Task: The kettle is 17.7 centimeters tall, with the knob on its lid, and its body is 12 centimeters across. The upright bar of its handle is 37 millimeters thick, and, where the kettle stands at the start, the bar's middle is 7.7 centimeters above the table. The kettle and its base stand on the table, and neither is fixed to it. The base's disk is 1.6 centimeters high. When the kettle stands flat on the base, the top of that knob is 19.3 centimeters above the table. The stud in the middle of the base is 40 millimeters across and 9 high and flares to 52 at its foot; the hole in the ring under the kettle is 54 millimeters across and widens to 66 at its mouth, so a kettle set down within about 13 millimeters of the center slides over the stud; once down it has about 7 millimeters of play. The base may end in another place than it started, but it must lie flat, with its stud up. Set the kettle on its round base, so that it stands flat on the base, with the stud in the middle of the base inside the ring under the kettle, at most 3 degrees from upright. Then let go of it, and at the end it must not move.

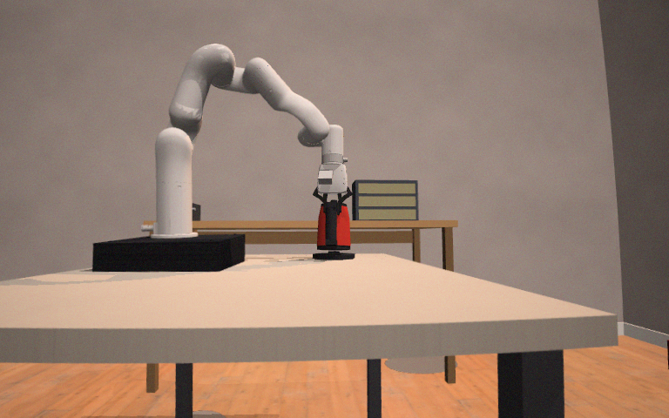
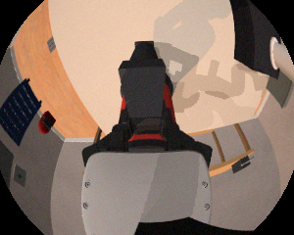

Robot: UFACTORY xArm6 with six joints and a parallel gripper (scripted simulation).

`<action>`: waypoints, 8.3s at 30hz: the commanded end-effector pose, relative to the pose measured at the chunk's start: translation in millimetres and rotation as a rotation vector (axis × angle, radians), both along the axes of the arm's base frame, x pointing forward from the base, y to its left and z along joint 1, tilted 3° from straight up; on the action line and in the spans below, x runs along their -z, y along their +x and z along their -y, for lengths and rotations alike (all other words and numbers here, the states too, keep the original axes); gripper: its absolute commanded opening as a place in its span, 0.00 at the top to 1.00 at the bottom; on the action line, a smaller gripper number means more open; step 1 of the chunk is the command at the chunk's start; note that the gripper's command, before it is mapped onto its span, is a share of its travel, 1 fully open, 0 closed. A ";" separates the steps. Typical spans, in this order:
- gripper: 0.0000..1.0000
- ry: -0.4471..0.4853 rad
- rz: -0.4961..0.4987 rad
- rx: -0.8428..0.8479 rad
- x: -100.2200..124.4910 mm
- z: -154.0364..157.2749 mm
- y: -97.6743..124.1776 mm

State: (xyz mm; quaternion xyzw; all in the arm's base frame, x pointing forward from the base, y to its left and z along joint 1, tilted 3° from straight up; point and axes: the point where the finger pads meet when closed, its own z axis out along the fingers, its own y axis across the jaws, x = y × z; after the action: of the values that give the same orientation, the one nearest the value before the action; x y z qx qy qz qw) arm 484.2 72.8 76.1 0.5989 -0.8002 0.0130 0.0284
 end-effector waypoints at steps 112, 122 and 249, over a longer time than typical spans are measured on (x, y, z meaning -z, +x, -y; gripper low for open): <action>0.19 0.001 0.005 0.000 9.9 0.3 1.4; 0.19 0.001 0.005 0.000 9.9 0.3 1.4; 0.19 0.001 0.005 0.000 -149.8 -8.3 5.3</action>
State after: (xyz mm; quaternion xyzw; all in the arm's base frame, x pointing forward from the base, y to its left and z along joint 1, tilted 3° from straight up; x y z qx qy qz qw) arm 488.6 80.9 223.9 0.5989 -0.8002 0.0131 0.0281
